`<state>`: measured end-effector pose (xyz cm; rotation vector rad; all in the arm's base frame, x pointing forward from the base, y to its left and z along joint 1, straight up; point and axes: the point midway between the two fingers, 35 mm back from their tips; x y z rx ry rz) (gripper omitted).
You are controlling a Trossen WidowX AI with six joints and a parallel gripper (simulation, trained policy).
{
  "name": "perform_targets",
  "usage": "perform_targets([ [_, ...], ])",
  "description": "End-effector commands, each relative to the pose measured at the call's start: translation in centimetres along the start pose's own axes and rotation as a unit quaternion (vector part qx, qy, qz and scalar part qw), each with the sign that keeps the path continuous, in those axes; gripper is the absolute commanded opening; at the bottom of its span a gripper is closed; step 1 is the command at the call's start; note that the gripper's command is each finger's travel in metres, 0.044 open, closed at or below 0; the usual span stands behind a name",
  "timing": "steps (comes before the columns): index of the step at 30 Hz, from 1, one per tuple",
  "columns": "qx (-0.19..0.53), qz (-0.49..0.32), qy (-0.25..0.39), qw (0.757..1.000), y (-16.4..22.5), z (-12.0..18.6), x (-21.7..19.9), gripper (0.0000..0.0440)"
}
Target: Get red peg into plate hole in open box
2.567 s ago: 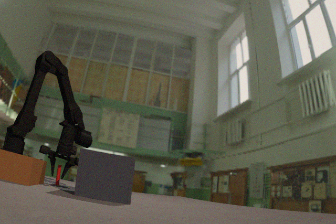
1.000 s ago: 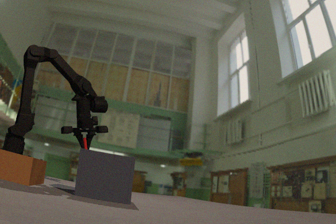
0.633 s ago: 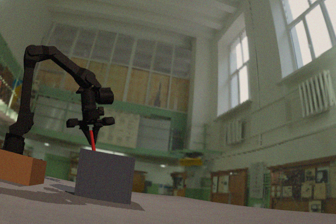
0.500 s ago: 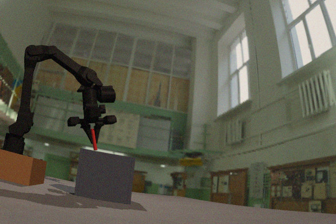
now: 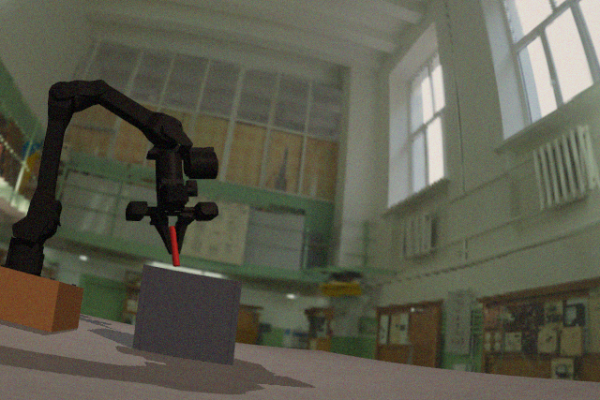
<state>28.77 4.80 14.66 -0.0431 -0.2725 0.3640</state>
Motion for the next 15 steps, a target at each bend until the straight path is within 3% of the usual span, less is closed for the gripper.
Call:
perform_targets([
  [1,-0.004,0.000,0.007,1.000,-0.8,-0.1,0.0,0.0000],
  [15,-0.004,-0.003,0.037,0.999,-4.1,-1.4,-0.3,0.0000],
])
Point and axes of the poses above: the point midway between the two fingers, 35 mm back from their tips, its own z axis back along the fingers, its own x axis across the jaws, y = z × x, and after that the axes turned 7 degrees about z, right-handed
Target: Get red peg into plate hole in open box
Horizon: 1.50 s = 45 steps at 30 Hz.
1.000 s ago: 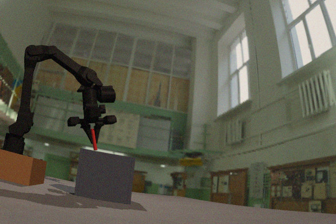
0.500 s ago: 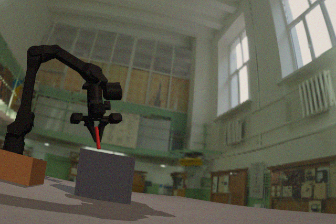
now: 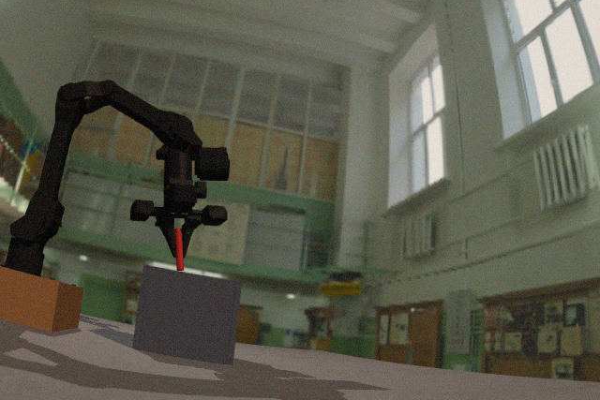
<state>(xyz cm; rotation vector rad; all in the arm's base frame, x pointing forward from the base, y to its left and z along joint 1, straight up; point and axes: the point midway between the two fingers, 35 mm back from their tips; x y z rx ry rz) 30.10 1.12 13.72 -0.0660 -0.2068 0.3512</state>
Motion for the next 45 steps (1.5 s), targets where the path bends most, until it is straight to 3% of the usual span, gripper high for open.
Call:
perform_targets([
  [1,0.003,0.002,0.005,1.000,-0.5,-0.3,0.0,0.0000],
  [41,0.032,0.035,0.046,0.998,-4.5,-9.8,-0.1,0.0000],
  [45,0.034,0.042,0.053,0.997,-4.6,-10.4,-0.2,0.0045],
])
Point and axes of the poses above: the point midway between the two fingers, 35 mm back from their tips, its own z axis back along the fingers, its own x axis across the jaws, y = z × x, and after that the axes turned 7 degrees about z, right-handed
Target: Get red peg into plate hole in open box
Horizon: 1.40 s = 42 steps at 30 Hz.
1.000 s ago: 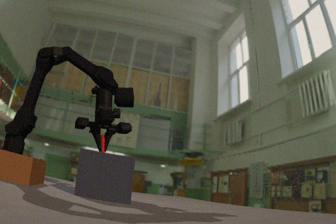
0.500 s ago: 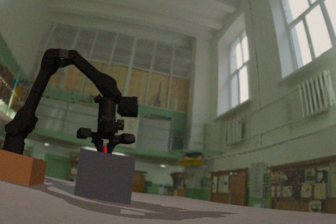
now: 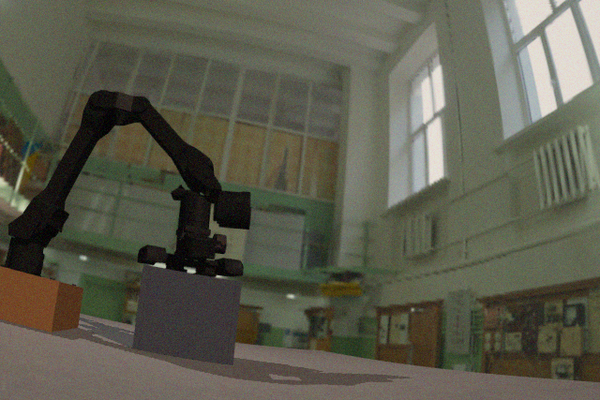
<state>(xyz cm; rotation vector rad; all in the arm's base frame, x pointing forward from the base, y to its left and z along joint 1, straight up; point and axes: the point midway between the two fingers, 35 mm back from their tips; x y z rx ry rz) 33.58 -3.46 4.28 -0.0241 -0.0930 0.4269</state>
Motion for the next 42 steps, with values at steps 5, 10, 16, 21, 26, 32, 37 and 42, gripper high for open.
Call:
perform_targets([
  [5,0.011,0.011,0.011,1.000,0.0,-0.7,0.1,0.0096],
  [10,0.040,0.008,0.016,0.999,0.8,-0.6,-0.1,0.0075],
  [16,0.078,-0.005,0.018,0.997,2.2,0.2,-0.2,0.0058],
  [21,0.101,-0.016,0.021,0.995,3.1,0.8,-0.3,0.0040],
  [26,0.115,-0.027,0.025,0.993,3.8,0.8,-0.4,0.0043],
  [32,0.119,-0.034,0.031,0.992,4.2,0.6,-0.4,0.0082],
  [37,0.122,-0.039,0.028,0.991,4.0,1.4,0.1,0.0066],
  [42,0.130,-0.044,0.011,0.991,3.2,2.6,0.8,0.0011],
])
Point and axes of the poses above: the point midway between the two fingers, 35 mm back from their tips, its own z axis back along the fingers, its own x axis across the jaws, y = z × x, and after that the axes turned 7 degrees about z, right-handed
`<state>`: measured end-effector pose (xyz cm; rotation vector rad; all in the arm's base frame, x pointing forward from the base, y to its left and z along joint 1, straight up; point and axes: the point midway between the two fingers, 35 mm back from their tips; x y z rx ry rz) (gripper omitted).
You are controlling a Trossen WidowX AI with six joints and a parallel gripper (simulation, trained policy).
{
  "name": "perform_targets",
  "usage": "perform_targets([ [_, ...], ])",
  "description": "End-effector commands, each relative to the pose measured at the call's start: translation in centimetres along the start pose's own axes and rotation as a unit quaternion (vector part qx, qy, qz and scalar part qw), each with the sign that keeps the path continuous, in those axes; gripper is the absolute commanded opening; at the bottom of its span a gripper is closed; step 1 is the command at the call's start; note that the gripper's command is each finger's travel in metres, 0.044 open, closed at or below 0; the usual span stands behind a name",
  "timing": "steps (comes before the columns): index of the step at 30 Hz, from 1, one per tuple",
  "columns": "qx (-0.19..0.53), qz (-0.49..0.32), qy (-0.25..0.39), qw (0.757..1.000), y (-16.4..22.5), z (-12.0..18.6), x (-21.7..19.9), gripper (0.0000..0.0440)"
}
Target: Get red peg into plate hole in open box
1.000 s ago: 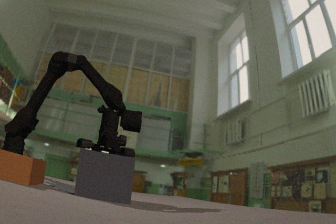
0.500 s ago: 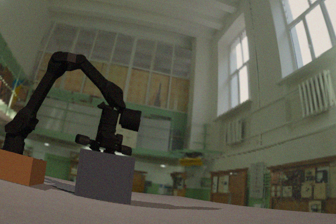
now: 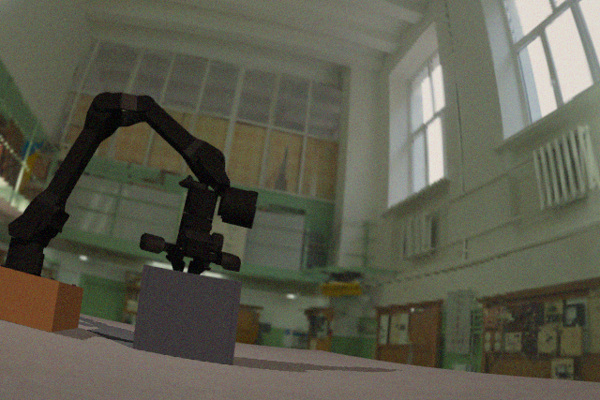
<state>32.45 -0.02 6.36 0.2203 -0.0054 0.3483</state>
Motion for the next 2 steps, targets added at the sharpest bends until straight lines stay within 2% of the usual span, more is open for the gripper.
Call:
perform_targets([
  [1,0.006,0.001,-0.009,1.000,-0.18,0.71,0.42,0.0001],
  [2,0.007,0.002,-0.013,1.000,-0.22,0.97,0.58,0.0000],
])
Point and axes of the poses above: the point midway between the two fingers, 35 mm back from their tips, its own z axis back along the fingers, its own x axis across the jaws, y = z × x, and after that the axes turned 7 degrees about z, right-handed
